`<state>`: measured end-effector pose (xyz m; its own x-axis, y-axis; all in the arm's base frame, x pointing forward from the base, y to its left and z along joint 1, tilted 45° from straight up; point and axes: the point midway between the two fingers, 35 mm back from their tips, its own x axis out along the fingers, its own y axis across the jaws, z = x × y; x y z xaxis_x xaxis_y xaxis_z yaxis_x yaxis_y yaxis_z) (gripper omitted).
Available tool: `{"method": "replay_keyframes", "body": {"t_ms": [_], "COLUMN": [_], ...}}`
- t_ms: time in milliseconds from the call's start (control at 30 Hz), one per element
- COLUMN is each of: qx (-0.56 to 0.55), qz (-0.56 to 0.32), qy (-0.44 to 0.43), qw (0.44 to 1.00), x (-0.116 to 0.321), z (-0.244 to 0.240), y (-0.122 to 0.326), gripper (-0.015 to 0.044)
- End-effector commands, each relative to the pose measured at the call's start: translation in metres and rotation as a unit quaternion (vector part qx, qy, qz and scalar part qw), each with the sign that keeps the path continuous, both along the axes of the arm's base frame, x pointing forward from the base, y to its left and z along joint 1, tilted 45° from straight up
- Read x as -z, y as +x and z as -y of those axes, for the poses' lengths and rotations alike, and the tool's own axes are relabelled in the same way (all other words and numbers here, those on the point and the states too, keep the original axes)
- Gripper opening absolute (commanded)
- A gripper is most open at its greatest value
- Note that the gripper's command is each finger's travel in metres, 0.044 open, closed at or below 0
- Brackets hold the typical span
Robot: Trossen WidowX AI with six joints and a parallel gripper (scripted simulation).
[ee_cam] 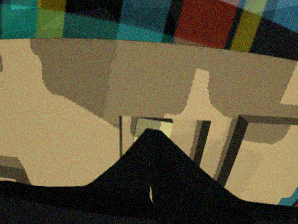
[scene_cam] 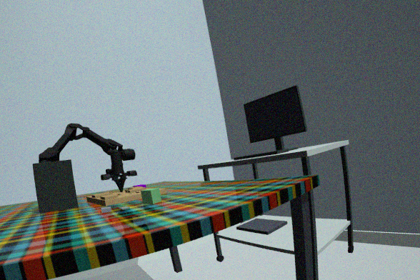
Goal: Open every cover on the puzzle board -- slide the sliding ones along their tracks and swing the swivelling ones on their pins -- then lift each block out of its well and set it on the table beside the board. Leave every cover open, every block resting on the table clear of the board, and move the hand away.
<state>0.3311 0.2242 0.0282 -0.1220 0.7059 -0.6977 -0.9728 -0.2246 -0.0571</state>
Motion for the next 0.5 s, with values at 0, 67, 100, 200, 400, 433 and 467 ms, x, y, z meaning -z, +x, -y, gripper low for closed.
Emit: {"method": "replay_keyframes", "body": {"t_ms": [0, 67, 100, 200, 400, 433, 467], "qx": [0.0, 0.0, 0.0, 0.0, 0.0, 0.0, 0.0], "qz": [0.002, 0.002, 0.002, 0.002, 0.002, 0.002, 0.002], "qy": [-0.001, -0.001, -0.001, -0.001, -0.001, -0.001, -0.001], "qw": [1.0, 1.0, 1.0, 1.0, 1.0, 1.0, 1.0], "x": [0.0043, 0.0066, 0.0078, 0.0095, 0.0097, 0.0097, 0.0097], "z": [0.002, 0.003, 0.0036, 0.0044, 0.0045, 0.0045, 0.0045], "y": [0.0048, 0.0069, 0.0079, 0.0093, 0.0094, 0.0094, 0.0094], "gripper": [0.0, 0.0, 0.0, 0.0, 0.0, 0.0, 0.0]}}
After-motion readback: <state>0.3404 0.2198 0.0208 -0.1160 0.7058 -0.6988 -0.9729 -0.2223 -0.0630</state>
